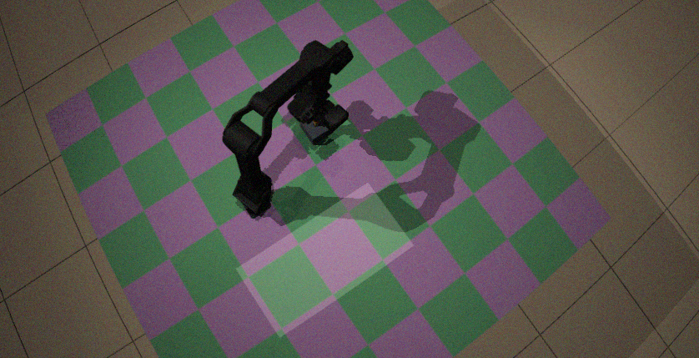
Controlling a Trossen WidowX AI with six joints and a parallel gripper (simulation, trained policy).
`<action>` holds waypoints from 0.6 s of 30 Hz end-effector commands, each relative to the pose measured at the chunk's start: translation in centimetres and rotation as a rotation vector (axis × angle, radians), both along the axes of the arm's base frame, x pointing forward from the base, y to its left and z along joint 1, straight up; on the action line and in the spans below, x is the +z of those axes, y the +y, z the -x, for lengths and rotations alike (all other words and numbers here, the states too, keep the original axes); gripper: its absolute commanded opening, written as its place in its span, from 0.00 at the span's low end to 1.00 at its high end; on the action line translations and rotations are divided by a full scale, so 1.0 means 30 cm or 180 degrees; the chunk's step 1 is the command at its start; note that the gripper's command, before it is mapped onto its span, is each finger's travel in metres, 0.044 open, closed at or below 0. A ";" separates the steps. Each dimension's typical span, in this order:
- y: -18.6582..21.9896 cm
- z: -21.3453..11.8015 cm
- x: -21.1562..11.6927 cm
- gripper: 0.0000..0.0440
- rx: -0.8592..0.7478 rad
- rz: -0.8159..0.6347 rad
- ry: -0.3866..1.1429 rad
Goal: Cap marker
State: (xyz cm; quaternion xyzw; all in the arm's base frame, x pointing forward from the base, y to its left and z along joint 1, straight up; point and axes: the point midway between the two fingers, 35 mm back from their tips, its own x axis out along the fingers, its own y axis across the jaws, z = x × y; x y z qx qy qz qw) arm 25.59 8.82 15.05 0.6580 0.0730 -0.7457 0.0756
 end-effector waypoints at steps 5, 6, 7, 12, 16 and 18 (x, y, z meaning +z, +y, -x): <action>0.003 0.015 -0.078 0.00 0.0099 -0.0052 0.0130; 0.003 0.015 -0.087 0.01 0.0114 -0.0055 0.0135; 0.004 0.016 -0.095 0.01 0.0130 -0.0057 0.0139; -0.002 0.033 -0.129 0.20 0.0191 -0.0042 0.0215; -0.004 0.048 -0.132 0.25 0.0207 -0.0052 0.0268; -0.004 0.049 -0.133 0.27 0.0209 -0.0053 0.0272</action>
